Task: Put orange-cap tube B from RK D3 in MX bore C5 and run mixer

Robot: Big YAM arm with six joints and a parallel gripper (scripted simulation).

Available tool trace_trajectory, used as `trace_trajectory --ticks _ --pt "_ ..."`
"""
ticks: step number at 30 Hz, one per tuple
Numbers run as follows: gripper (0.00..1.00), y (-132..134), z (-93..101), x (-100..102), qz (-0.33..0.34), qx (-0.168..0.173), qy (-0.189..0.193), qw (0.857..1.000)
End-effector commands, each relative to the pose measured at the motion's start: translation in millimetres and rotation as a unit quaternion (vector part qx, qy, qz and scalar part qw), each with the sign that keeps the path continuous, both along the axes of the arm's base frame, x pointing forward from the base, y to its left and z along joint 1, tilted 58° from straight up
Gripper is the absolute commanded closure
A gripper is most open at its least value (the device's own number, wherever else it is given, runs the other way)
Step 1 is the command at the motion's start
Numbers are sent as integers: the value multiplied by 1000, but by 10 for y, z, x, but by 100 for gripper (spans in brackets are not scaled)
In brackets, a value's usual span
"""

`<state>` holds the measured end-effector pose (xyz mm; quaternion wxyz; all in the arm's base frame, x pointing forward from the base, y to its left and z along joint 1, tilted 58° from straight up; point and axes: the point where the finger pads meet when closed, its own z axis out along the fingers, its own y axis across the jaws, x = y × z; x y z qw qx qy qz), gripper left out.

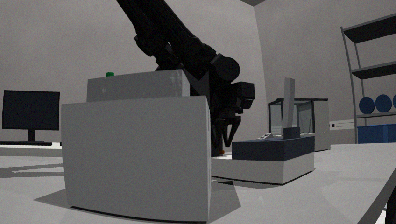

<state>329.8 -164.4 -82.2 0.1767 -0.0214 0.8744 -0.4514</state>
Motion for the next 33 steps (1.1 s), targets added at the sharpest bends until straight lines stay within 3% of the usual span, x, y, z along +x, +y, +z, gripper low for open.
trace_trajectory --ticks 1,33 --pt "64 14 0 -50 6 -1 8 1000" --pt "64 -66 -32 0 1 -3 6 1000"
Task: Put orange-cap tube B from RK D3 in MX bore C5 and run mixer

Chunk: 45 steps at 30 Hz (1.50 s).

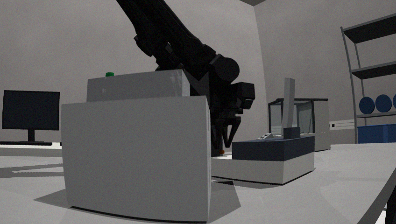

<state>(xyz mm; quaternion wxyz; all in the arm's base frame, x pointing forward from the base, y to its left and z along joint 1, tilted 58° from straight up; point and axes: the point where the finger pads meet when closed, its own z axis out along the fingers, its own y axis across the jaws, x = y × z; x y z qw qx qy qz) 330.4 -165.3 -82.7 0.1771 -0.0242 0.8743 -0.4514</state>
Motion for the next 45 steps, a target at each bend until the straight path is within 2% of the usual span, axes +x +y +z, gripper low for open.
trace_trajectory --ticks 1,45 --pt "64 -61 -29 -5 -2 -2 5 1000" --pt "64 -194 -120 43 -2 -2 6 1000"
